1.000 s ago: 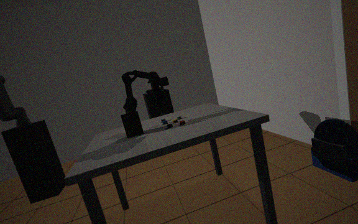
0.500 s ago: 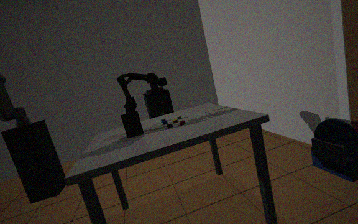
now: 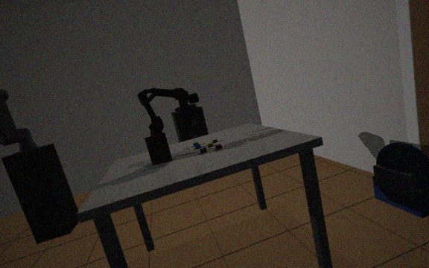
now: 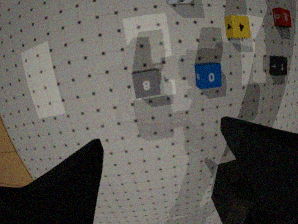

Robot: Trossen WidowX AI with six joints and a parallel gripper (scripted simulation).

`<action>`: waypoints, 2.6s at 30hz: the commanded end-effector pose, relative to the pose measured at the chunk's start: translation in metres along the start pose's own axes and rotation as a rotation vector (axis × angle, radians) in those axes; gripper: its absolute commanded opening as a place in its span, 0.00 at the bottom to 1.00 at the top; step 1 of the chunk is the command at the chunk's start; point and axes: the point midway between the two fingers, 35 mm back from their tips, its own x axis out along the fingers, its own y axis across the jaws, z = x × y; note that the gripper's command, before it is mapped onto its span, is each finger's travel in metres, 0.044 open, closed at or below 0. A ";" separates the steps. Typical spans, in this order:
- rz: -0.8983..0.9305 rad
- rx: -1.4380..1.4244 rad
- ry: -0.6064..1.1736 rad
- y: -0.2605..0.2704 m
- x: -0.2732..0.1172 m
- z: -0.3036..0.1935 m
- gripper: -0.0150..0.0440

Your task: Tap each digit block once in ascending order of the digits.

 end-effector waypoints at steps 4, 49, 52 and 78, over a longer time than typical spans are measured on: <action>0.004 0.004 0.002 0.002 0.000 -0.001 0.93; -0.005 -0.001 -0.005 -0.085 -0.001 0.122 0.93; -0.006 0.001 -0.003 -0.131 -0.001 0.094 0.93; -0.008 0.001 -0.003 -0.159 -0.002 0.092 0.93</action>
